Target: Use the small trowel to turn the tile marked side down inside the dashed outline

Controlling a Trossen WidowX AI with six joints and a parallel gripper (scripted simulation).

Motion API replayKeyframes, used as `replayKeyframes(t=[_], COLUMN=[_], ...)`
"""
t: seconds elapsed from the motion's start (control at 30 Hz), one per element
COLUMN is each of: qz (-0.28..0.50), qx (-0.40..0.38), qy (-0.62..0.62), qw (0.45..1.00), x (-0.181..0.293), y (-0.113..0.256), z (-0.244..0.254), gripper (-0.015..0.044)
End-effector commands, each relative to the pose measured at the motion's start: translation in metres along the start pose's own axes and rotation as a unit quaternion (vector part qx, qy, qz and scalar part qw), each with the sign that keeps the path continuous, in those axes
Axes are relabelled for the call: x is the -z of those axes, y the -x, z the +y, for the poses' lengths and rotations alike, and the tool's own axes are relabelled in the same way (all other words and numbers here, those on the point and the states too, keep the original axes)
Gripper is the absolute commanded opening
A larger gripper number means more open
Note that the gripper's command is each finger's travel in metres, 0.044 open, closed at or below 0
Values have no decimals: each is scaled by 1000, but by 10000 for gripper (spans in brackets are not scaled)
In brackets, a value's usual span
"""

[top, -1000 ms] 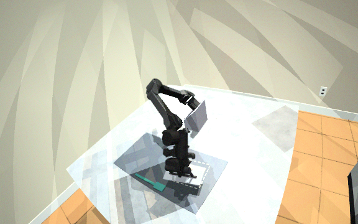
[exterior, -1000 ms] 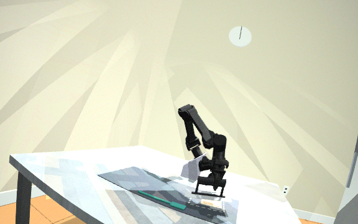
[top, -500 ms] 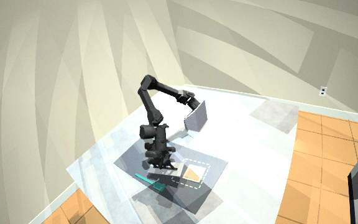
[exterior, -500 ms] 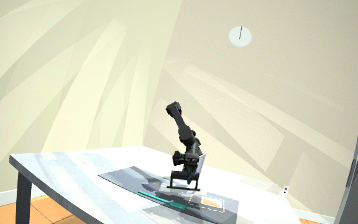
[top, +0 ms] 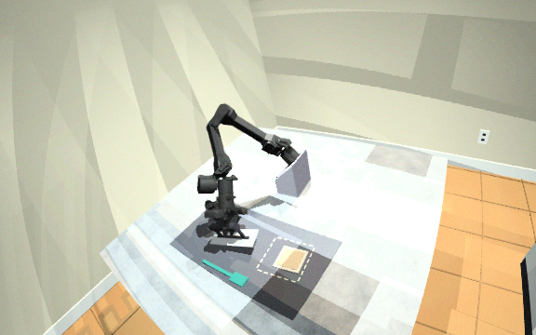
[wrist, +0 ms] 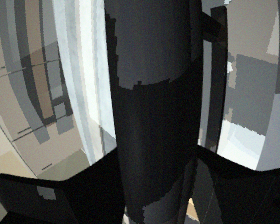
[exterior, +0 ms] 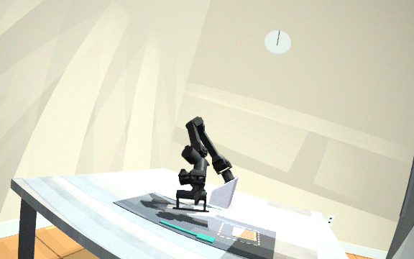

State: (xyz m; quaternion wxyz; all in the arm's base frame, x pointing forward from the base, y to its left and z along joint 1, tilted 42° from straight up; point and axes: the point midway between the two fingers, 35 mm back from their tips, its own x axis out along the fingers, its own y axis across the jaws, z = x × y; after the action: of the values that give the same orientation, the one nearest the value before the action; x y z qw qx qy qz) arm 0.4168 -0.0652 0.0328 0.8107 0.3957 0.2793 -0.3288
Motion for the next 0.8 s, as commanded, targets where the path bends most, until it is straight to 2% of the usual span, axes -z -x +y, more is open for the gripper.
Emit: replayKeyframes(t=[0.0,0.37,0.77], qz=[1,-15,-48], qx=[-17,-42,-70], qy=[6,21,48], qw=[1000,999,995], x=[-18,-59,-82], y=[16,56,98], z=[-9,-51,-96], gripper=[0,0,0])
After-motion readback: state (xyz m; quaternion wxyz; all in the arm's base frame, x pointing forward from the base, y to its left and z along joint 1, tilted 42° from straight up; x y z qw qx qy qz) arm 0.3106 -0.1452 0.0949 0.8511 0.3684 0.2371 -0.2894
